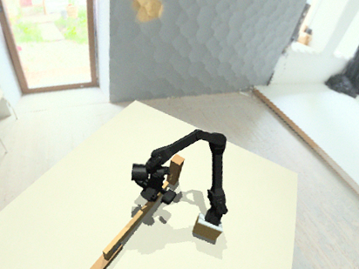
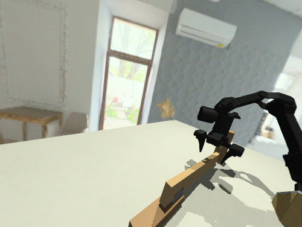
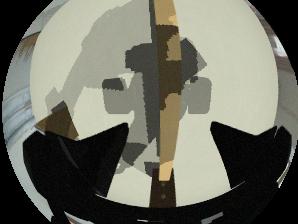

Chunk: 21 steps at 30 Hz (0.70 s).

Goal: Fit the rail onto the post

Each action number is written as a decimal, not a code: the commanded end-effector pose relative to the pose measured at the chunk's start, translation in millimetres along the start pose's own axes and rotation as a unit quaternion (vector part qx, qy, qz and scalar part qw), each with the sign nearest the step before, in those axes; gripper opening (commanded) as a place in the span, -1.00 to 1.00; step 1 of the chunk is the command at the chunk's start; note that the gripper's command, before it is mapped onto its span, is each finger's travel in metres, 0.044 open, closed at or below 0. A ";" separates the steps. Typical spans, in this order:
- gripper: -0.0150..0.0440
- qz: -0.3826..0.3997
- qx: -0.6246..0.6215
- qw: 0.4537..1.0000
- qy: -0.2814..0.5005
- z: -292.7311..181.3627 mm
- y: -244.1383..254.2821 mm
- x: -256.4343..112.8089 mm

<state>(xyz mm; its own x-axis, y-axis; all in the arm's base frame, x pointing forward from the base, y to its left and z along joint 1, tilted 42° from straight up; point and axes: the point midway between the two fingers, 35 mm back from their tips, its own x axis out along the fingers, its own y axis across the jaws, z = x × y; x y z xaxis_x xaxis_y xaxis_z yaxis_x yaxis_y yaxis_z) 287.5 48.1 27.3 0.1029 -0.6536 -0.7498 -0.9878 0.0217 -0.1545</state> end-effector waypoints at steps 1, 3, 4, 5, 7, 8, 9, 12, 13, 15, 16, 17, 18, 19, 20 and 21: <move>1.00 0.000 -0.004 1.000 0.003 -0.4 1.1 6.2; 1.00 0.000 -0.004 1.000 0.003 -0.4 1.1 9.4; 1.00 0.000 -0.004 1.000 0.003 -0.4 1.1 11.0; 1.00 0.000 -0.004 1.000 0.003 -0.5 1.1 12.6; 1.00 0.000 -0.004 1.000 0.003 -0.5 1.1 15.8; 1.00 0.000 -0.004 1.000 0.003 -0.6 1.1 17.4; 1.00 0.000 -0.004 1.000 0.003 -0.7 1.1 19.0; 1.00 0.000 -0.004 1.000 0.003 -0.9 1.3 23.8; 1.00 0.000 -0.004 1.000 0.003 -0.9 1.4 25.4; 1.00 0.000 -0.004 1.000 0.003 -1.1 1.5 28.5; 1.00 0.000 -0.004 1.000 0.003 -1.2 1.6 30.1; 1.00 0.000 -0.004 1.000 0.003 -1.3 1.7 31.7; 1.00 0.000 -0.004 1.000 0.004 -1.5 1.8 33.2; 1.00 0.000 -0.004 1.000 0.004 -1.6 1.9 34.8; 1.00 0.000 -0.004 1.000 0.004 -1.7 2.0 36.4; 1.00 0.000 -0.004 1.000 0.004 -1.8 2.2 37.9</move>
<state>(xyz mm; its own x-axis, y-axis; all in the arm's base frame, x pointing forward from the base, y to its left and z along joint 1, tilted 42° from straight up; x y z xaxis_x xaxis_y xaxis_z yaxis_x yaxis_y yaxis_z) 290.3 25.4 2.8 0.1037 -0.6555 -0.7480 -0.9876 0.0214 -0.1557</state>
